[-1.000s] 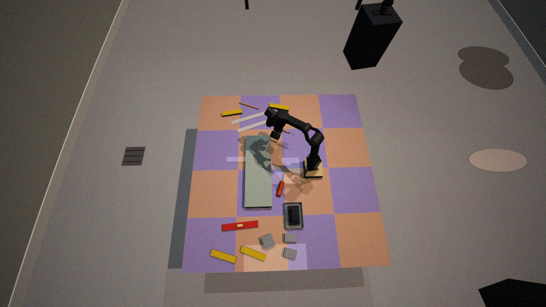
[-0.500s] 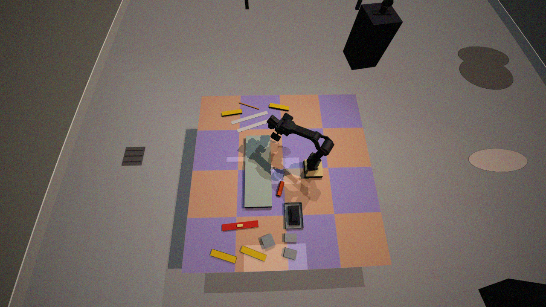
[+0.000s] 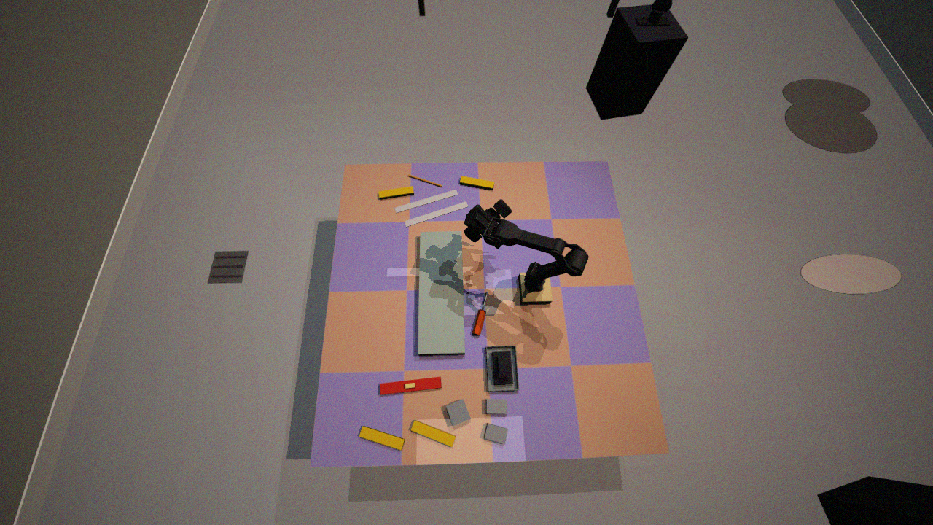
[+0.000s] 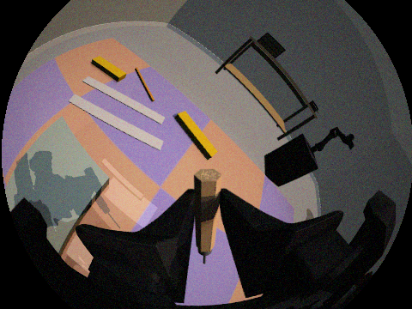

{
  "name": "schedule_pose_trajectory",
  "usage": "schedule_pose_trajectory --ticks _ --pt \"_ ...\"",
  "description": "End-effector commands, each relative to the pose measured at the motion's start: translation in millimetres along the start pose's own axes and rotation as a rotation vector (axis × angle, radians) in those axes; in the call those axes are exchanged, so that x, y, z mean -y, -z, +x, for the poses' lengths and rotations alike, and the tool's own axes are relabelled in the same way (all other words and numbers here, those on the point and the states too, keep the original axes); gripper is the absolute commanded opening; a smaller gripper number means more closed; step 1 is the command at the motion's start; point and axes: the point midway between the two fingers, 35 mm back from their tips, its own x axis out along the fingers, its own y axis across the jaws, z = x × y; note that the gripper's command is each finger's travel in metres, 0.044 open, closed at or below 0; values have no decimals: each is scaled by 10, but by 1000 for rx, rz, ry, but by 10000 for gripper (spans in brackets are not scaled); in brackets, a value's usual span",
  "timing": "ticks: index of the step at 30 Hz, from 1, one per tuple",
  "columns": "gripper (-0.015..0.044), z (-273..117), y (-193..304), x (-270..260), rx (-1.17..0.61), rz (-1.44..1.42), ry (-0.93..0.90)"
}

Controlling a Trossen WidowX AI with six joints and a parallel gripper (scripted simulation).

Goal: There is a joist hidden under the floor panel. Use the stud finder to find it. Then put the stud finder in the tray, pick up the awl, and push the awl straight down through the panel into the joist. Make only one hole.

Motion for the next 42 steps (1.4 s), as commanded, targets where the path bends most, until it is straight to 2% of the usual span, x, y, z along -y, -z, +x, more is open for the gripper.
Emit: schedule_pose_trajectory --ticks 1,19,20,24,42 --pt "0 -111 10 88 85 96 54" --pt "0 -472 284 401 388 527 204" --pt "0 -399 214 321 331 429 177" --pt "0 -339 128 107 330 411 63" --pt "0 -339 -274 -997 398 274 -533"
